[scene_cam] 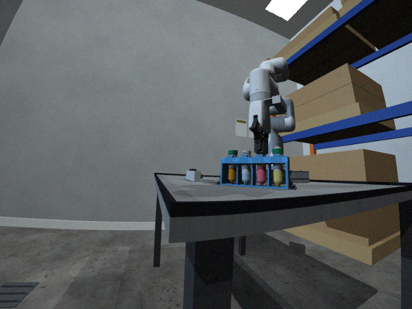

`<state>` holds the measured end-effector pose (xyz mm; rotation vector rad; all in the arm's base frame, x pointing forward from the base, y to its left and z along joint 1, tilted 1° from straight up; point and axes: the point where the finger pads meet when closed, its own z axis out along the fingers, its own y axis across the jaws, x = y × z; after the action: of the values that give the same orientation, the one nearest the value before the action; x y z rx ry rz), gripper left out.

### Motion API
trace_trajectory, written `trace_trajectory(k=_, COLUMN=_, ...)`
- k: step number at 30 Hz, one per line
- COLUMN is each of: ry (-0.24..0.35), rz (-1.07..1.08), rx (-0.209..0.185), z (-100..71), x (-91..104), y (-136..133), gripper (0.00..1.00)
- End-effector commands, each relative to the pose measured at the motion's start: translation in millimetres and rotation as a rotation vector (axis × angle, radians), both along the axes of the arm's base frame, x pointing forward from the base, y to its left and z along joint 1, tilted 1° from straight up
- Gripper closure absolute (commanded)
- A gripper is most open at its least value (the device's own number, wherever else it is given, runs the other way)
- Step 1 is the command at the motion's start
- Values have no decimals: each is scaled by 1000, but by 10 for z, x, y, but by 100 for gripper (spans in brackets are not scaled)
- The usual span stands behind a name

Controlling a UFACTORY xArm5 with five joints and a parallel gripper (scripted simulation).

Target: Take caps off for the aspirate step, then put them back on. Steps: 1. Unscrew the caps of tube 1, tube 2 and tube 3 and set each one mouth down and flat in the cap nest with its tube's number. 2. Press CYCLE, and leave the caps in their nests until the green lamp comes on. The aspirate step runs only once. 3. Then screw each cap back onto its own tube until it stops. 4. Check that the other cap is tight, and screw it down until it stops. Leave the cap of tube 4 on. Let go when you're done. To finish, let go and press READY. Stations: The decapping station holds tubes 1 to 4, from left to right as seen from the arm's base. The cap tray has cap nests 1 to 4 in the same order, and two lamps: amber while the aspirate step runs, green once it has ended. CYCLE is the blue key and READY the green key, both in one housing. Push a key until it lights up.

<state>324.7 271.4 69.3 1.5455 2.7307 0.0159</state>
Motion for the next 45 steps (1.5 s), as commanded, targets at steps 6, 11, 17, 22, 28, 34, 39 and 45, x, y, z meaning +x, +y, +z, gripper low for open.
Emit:
trace_trajectory(k=6, ry=9, rz=-439, rx=15, z=5, x=10, y=8, gripper=100)
trace_trajectory(k=11, ry=11, rz=-646, rx=15, z=3, x=10, y=8, gripper=100)
trace_trajectory(k=17, ry=12, rz=-703, rx=16, z=3, x=10, y=8, gripper=100)
trace_trajectory(k=22, ry=12, rz=-703, rx=16, z=3, x=10, y=8, gripper=100)
trace_trajectory(k=28, ry=12, rz=-703, rx=16, z=3, x=10, y=8, gripper=54)
trace_trajectory(k=34, ry=12, rz=-703, rx=16, z=3, x=10, y=8, gripper=54)
trace_trajectory(k=39, ry=9, rz=-453, rx=15, z=8, x=10, y=8, gripper=54)
trace_trajectory(k=45, ry=5, rz=-190, rx=13, z=8, x=10, y=8, gripper=54)
